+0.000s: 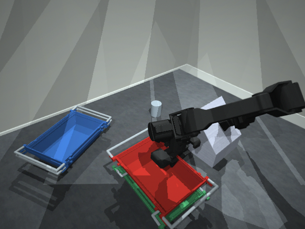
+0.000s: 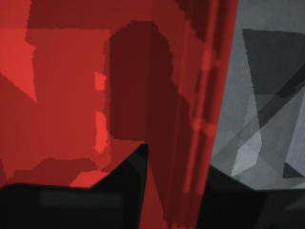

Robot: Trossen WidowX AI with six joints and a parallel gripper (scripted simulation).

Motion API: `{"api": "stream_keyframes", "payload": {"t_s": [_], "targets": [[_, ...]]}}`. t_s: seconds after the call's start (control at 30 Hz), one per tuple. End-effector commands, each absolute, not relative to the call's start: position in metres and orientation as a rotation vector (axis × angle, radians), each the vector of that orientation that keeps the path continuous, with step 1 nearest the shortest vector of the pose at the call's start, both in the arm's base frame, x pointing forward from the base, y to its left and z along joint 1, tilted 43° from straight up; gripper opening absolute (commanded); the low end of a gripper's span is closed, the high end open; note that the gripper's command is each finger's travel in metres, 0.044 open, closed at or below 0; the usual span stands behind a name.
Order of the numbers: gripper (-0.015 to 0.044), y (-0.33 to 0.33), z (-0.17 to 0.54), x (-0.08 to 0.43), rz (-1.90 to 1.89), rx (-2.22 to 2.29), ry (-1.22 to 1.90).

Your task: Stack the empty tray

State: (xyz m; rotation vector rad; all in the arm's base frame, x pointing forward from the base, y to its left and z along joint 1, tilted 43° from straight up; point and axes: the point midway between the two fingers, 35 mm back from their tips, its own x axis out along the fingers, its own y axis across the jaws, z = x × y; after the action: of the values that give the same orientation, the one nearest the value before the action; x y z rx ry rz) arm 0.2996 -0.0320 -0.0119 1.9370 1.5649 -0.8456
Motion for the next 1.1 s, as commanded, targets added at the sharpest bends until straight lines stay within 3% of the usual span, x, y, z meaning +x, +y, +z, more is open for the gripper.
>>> {"api": "stream_keyframes", "payload": {"t_s": [0.0, 0.7, 1.07], "targets": [[0.0132, -0.024, -0.016, 0.293, -0.867, 1.927, 1.602], [0.044, -0.024, -0.016, 0.293, -0.867, 1.927, 1.602], [0.044, -0.036, -0.005, 0.295, -0.865, 1.924, 1.596]]}}
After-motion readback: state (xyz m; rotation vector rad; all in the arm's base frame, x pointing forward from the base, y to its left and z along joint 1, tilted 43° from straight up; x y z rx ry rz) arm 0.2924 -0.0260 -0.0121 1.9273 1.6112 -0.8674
